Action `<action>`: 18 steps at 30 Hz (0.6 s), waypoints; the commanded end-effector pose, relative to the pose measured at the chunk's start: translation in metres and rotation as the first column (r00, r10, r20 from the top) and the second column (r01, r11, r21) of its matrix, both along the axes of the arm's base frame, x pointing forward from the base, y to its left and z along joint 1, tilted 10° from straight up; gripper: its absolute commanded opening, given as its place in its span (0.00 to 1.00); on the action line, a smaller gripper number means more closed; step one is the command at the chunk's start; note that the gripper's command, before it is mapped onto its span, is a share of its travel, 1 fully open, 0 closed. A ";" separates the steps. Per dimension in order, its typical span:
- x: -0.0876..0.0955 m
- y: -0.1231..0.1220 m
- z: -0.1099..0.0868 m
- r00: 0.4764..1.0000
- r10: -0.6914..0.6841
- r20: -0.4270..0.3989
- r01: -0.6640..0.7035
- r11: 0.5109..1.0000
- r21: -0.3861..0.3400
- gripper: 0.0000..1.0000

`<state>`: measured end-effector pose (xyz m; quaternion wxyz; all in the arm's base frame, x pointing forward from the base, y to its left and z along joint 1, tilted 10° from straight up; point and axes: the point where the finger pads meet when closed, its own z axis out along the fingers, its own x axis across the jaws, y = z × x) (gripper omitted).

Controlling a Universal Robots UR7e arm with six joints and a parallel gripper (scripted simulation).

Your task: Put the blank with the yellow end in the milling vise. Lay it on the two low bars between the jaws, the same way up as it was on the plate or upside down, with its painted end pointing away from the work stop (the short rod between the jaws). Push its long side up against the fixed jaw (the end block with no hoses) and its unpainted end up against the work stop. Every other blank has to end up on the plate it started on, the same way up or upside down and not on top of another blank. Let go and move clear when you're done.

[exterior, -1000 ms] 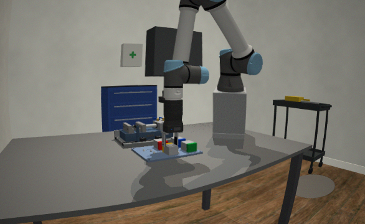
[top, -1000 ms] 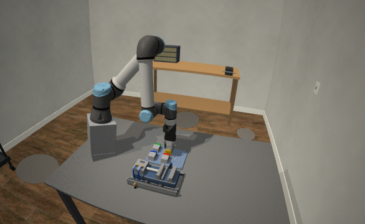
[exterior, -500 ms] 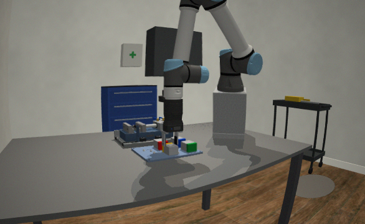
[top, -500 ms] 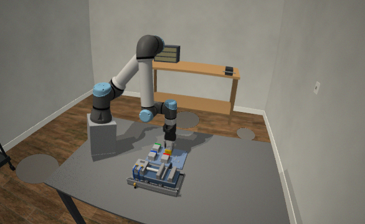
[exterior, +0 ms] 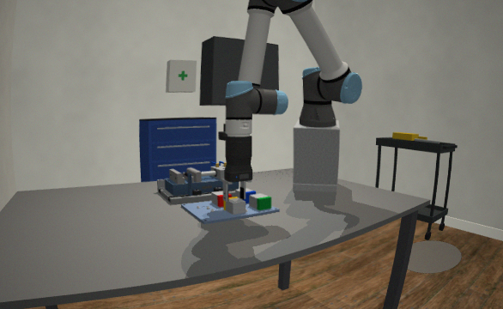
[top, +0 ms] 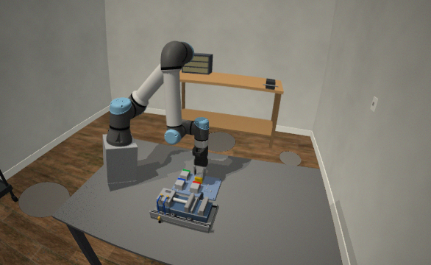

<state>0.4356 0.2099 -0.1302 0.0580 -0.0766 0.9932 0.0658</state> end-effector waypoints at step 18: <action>0.001 0.001 -0.004 1.000 0.000 0.001 0.000 1.000 0.000 1.00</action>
